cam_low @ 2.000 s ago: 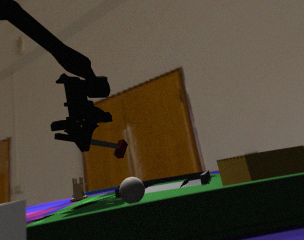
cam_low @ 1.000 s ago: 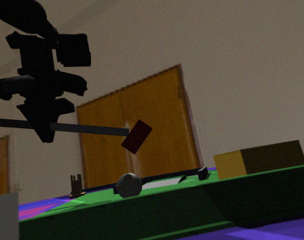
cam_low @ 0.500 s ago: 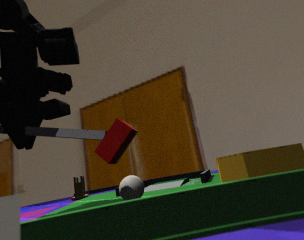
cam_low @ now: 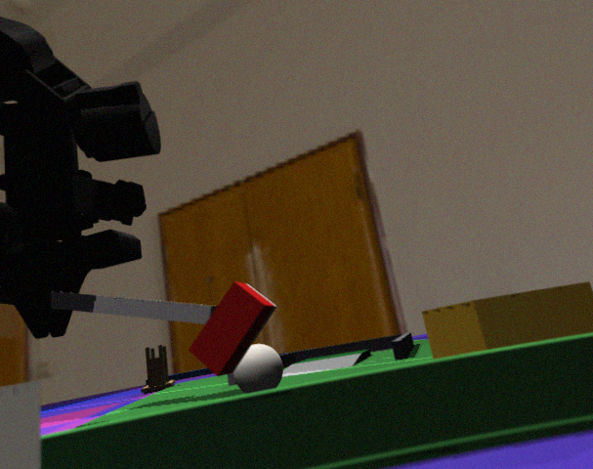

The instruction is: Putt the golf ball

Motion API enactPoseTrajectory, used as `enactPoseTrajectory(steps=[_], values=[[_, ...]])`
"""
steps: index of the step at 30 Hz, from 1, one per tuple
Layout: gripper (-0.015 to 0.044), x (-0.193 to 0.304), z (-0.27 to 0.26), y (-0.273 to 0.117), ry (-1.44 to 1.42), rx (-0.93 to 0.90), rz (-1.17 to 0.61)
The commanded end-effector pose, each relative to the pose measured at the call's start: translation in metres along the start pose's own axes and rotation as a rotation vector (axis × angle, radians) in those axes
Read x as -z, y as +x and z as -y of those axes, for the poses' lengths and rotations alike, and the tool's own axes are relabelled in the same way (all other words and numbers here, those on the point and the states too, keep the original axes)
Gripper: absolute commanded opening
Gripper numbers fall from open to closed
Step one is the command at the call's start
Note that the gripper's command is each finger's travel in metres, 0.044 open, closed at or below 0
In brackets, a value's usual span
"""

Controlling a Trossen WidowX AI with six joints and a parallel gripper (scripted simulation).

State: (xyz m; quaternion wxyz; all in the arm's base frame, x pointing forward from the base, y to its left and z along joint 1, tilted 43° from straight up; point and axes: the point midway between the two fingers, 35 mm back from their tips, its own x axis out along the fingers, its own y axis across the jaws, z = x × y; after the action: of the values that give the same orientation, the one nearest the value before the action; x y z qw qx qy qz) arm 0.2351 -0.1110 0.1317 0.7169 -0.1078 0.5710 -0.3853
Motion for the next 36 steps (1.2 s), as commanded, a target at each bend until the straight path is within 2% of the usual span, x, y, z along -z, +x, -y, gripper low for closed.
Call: enactPoseTrajectory(steps=[1, 13, 36], values=[[0.0000, 0.000, 0.000, 0.005, -0.002, 0.000, 0.005], [0.0000, 0.000, 0.001, 0.023, -0.002, 0.002, 0.005], [0.0000, 0.001, 0.029, 0.025, -0.001, 0.010, -0.003]])
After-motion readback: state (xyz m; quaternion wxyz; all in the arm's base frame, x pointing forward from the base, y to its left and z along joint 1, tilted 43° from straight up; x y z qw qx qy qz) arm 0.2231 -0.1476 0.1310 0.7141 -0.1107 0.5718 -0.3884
